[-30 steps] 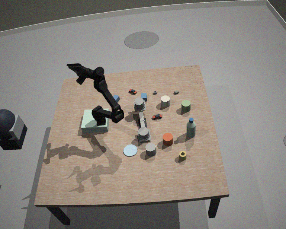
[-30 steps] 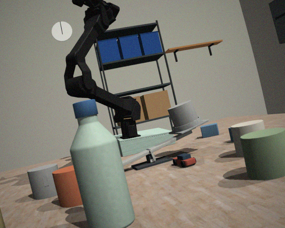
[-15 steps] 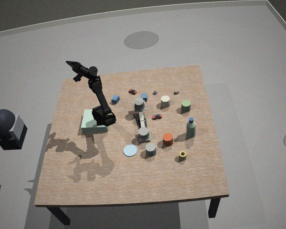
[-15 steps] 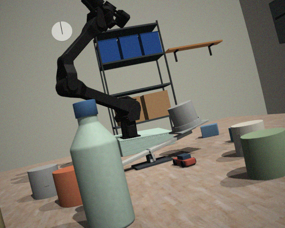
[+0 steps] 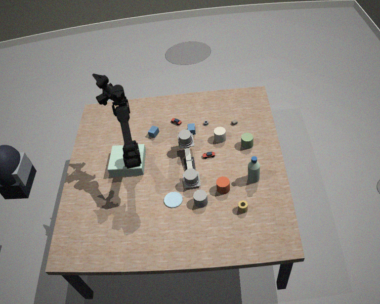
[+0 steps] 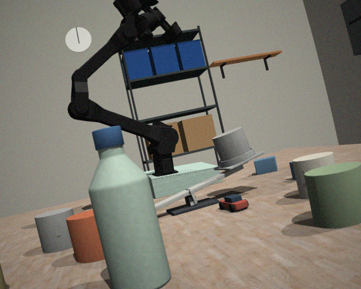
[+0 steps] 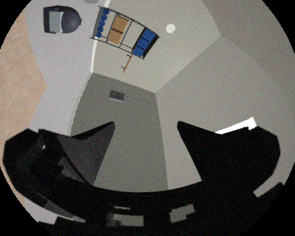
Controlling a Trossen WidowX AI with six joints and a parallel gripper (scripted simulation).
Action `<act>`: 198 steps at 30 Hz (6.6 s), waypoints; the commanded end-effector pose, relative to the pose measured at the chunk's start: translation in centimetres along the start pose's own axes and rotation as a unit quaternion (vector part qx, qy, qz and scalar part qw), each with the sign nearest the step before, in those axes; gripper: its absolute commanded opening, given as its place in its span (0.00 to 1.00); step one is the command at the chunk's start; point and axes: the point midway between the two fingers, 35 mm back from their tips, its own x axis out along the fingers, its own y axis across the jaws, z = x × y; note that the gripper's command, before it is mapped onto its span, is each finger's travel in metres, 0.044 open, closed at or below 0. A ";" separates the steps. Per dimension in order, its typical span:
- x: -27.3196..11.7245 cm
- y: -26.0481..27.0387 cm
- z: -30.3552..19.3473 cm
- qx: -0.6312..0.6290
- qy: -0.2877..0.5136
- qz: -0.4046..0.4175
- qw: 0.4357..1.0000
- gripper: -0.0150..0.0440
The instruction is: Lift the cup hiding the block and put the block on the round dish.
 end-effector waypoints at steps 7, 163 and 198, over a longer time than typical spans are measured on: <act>0.6 4.7 -3.6 0.027 0.087 0.084 0.992 1.00; -56.3 17.2 -0.9 0.208 0.533 -0.683 -0.453 1.00; -61.5 22.0 1.2 0.120 0.458 -0.708 -0.524 1.00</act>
